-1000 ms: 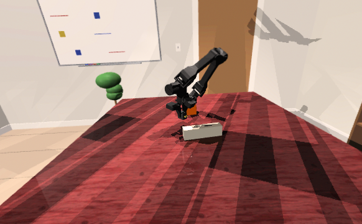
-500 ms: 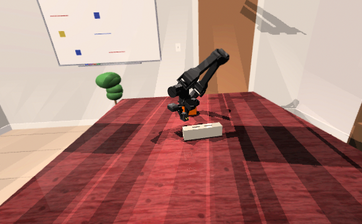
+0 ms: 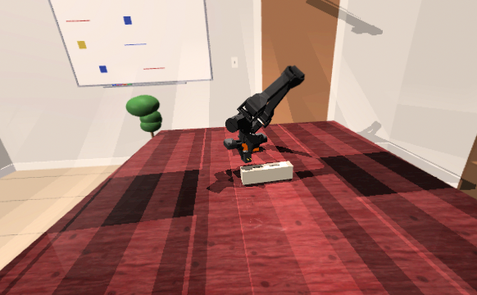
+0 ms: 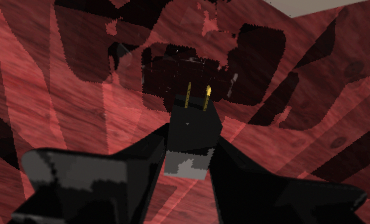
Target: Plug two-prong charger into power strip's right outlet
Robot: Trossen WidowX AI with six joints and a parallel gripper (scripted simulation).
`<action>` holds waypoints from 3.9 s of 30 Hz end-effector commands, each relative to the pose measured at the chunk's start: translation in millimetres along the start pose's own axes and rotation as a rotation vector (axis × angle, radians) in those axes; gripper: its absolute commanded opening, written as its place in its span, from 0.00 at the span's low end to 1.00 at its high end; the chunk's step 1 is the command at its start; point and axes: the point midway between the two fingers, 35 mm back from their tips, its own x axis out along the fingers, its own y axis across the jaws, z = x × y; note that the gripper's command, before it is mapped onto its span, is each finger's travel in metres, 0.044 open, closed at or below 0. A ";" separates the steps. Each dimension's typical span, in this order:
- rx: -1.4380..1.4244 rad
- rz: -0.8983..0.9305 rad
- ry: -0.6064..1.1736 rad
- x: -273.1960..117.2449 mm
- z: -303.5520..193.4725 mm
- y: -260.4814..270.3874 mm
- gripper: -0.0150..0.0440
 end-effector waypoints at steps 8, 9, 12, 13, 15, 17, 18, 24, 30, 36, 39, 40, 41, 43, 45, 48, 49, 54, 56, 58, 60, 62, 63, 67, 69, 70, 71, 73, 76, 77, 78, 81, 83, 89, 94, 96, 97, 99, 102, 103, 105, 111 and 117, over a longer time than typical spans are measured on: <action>0.117 0.010 -0.003 8.9 8.3 10.1 0.25; 0.128 0.011 -0.003 9.8 8.9 10.9 0.25; 0.160 0.014 -0.003 12.3 10.7 13.6 0.25; 0.160 0.014 -0.003 12.3 10.9 13.5 0.25; 0.162 0.015 -0.003 12.3 12.0 13.3 0.25; 0.165 0.015 -0.003 12.3 13.8 12.8 0.25; 0.168 0.015 -0.003 12.3 15.0 12.5 0.25; 0.182 0.016 -0.002 12.6 22.9 10.9 0.25; 0.197 0.017 -0.002 13.0 30.7 9.6 0.25; 0.211 0.019 -0.002 13.5 38.6 8.7 0.25; 0.218 0.020 -0.002 13.8 42.6 8.3 0.25; 0.221 0.020 -0.002 13.9 43.9 8.3 0.25; 0.223 0.020 -0.002 14.0 45.3 8.2 0.25; 0.228 0.021 -0.002 14.3 47.9 8.1 0.25; 0.233 0.022 -0.002 14.5 50.6 8.0 0.25; 0.240 0.023 -0.002 15.0 54.6 8.0 0.25; 0.242 0.023 -0.002 15.1 56.0 8.1 0.25; 0.254 0.025 -0.001 15.9 62.9 8.7 0.25; 0.257 0.025 -0.001 16.1 64.6 9.1 0.25; 0.258 0.026 -0.001 16.1 64.9 9.4 0.25; 0.258 0.026 -0.001 16.1 64.9 9.4 0.25; 0.258 0.026 -0.001 16.1 64.9 9.5 0.25; 0.258 0.026 -0.001 16.0 65.0 9.6 0.25; 0.258 0.026 -0.001 16.0 65.0 9.7 0.25; 0.258 0.026 -0.001 16.0 65.1 9.8 0.25; 0.258 0.026 -0.001 16.0 65.2 9.8 0.25; 0.258 0.026 -0.001 16.0 65.4 9.7 0.25; 0.258 0.026 -0.001 16.0 65.8 9.7 0.25; 0.258 0.026 -0.001 15.9 66.7 9.6 0.25; 0.257 0.026 -0.001 15.9 67.0 9.6 0.25; 0.257 0.026 -0.001 15.8 67.3 9.6 0.25; 0.257 0.026 -0.001 15.8 68.3 9.4 0.25; 0.257 0.026 -0.001 15.7 68.8 9.3 0.25; 0.257 0.026 -0.001 15.6 70.3 8.9 0.25; 0.257 0.026 -0.001 15.5 71.6 8.6 0.25; 0.257 0.026 -0.001 15.4 72.1 8.4 0.25; 0.257 0.026 -0.001 15.4 72.4 8.3 0.25; 0.257 0.026 -0.002 15.4 72.9 8.2 0.25; 0.257 0.026 -0.002 15.3 73.4 8.1 0.25; 0.257 0.026 -0.002 15.3 73.5 8.0 0.25; 0.257 0.026 -0.002 15.3 73.5 8.0 0.25; 0.257 0.026 -0.002 15.3 74.2 7.8 0.25; 0.257 0.026 -0.002 15.2 76.1 7.4 0.25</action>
